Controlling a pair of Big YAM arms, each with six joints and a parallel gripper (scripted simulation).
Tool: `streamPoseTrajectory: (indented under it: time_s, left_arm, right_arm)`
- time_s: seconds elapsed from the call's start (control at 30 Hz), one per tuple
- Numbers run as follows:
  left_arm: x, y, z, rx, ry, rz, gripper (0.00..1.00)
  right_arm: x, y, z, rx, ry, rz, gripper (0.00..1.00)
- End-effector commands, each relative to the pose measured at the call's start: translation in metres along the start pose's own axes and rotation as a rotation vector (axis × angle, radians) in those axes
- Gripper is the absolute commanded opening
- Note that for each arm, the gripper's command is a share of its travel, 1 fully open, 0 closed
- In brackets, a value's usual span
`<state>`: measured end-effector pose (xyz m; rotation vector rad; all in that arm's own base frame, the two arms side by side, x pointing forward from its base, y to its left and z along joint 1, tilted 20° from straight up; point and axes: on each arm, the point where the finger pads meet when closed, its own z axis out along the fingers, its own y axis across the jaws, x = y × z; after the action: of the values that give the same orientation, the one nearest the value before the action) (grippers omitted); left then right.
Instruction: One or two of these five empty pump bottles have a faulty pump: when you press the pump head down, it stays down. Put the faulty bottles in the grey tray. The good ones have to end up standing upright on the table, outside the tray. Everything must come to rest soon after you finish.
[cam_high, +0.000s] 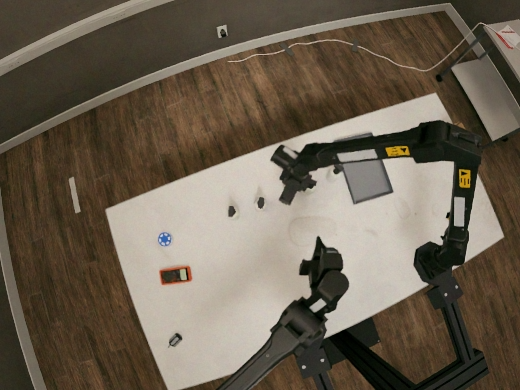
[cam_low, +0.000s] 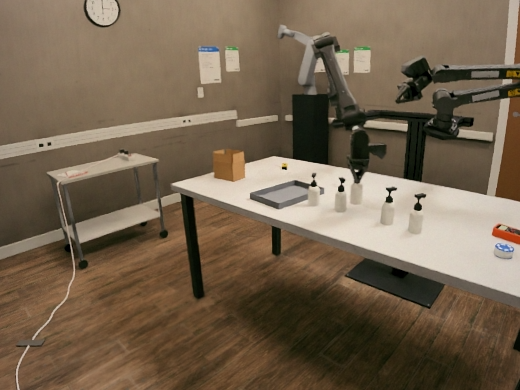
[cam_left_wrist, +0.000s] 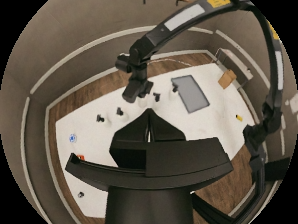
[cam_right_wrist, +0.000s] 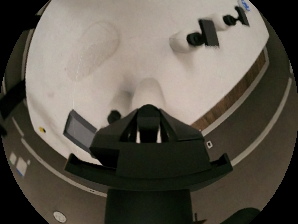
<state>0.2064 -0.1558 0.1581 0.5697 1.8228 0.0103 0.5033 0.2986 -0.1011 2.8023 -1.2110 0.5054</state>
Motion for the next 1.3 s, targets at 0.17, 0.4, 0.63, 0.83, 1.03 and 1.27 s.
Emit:
streamPoseTrajectory:
  time_s: [0.17,0.4,0.63,0.83,1.03,1.27]
  left_arm:
    - [-0.126,-0.002,0.032,0.041,-0.229,-0.091,0.00]
    - [-0.160,-0.012,0.051,0.066,-0.325,-0.106,0.00]
    - [-0.173,-0.042,0.102,0.107,-0.385,-0.068,0.00]
    - [-0.136,-0.081,0.169,0.158,-0.360,0.006,0.00]
    - [-0.089,-0.107,0.212,0.199,-0.328,0.057,0.00]
    - [0.014,-0.136,0.254,0.270,-0.260,0.128,0.00]
  right_arm:
    - [0.087,-0.010,-0.038,0.077,0.013,-0.035,0.22]
    - [0.099,0.001,-0.034,0.053,0.017,-0.047,0.22]
    - [0.118,0.017,-0.005,-0.007,0.012,0.034,0.22]
    - [0.127,0.016,0.000,-0.022,0.013,0.096,0.22]
    - [0.141,0.012,-0.010,-0.010,0.020,0.128,0.22]
    - [0.232,0.087,-0.021,-0.042,0.025,0.152,0.22]
